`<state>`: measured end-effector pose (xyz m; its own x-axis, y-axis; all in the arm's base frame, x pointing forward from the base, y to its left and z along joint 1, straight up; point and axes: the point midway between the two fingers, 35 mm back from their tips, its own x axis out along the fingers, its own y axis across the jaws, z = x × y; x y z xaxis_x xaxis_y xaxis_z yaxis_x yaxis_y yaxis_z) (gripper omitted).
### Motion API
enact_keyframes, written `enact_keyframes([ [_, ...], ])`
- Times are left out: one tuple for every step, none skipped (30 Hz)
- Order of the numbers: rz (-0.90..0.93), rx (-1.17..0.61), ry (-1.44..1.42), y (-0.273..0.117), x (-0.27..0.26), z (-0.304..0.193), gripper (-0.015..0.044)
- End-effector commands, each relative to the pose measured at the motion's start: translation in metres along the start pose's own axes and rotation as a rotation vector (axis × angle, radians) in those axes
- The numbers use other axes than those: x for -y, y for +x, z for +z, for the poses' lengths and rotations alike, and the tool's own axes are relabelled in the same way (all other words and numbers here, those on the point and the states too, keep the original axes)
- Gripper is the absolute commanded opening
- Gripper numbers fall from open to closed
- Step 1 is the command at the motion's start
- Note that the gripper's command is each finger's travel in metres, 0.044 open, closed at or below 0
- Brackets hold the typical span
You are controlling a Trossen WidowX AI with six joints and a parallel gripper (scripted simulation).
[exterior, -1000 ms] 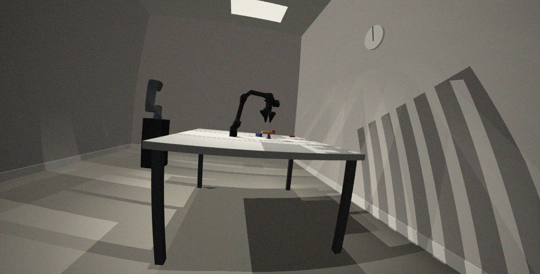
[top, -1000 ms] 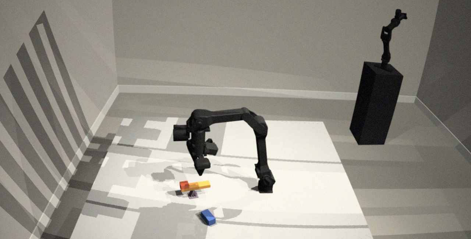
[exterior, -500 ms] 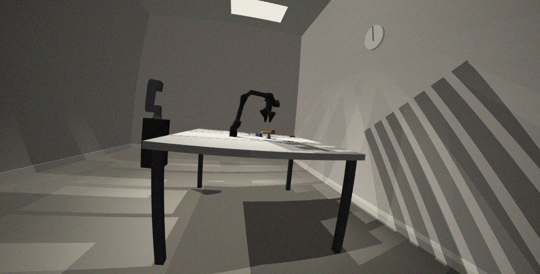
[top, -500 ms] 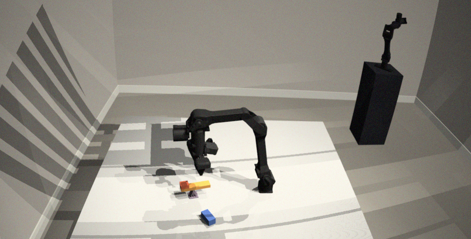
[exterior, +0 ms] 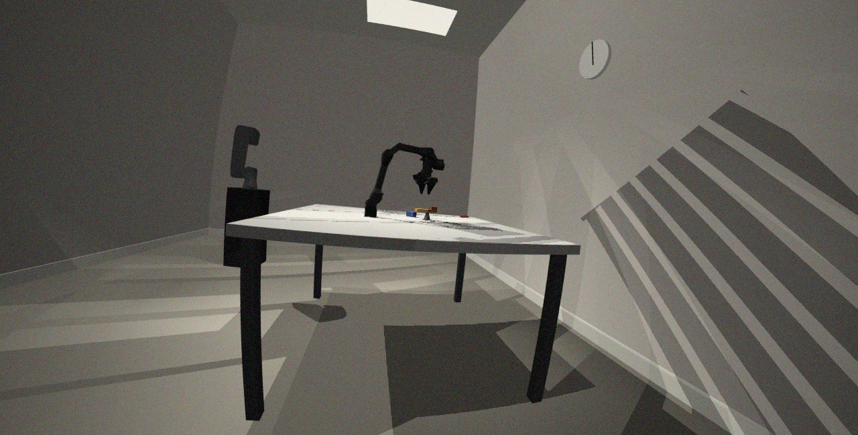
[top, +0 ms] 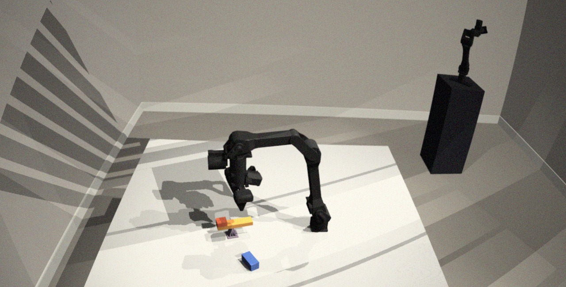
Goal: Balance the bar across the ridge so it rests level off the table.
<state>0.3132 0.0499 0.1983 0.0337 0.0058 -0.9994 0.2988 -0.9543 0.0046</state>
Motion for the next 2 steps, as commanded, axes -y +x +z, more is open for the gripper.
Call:
enact_keyframes([
  [0.0, 0.003, 0.0, 0.0003, -0.0001, 0.0003, 0.044],
  [0.0, 0.003, 0.0, 0.0003, -0.0001, 0.0003, 0.044],
])
